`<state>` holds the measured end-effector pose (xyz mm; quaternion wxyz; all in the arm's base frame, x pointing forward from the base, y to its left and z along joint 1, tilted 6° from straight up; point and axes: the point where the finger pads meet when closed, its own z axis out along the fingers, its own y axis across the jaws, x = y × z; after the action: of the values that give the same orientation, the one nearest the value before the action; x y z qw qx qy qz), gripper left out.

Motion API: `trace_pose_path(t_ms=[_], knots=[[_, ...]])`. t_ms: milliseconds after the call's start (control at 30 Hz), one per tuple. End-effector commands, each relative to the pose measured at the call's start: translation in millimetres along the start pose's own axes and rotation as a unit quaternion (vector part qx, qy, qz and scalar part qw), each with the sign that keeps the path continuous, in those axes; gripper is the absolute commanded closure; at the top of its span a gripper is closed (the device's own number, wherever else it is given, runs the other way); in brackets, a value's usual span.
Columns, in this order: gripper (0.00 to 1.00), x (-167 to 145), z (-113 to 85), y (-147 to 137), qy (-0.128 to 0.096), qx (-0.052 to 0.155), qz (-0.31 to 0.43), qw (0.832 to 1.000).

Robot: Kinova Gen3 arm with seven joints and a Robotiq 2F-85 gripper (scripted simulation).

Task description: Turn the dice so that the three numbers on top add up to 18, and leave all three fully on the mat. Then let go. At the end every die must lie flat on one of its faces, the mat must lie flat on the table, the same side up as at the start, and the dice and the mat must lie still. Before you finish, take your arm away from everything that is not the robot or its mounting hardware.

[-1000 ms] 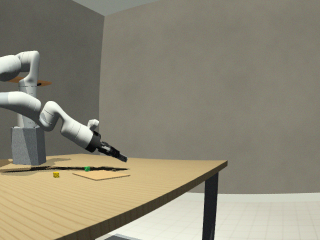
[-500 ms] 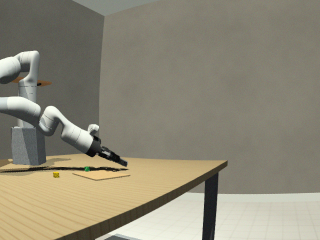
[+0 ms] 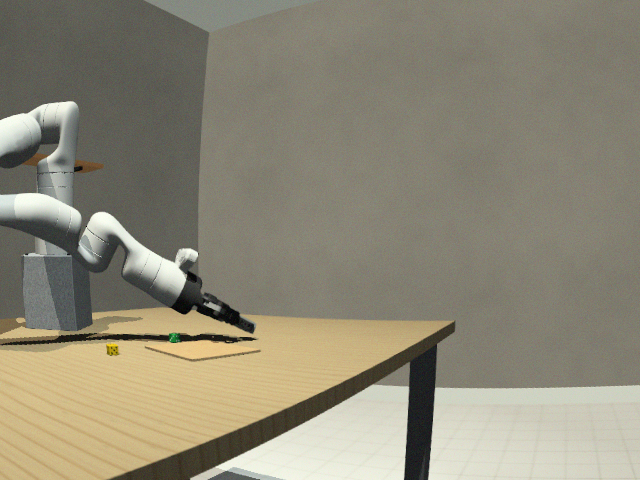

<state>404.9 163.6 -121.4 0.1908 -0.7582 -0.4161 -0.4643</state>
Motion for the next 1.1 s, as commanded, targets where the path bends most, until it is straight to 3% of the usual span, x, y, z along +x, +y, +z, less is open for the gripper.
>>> trace_pose_path(t_ms=[0,1067], knots=[[0.89,0.6,-0.2,0.2,0.0,0.0,0.0,1.0],[0.89,-4.9,2.8,0.2,0.0,0.0,0.0,1.0]])
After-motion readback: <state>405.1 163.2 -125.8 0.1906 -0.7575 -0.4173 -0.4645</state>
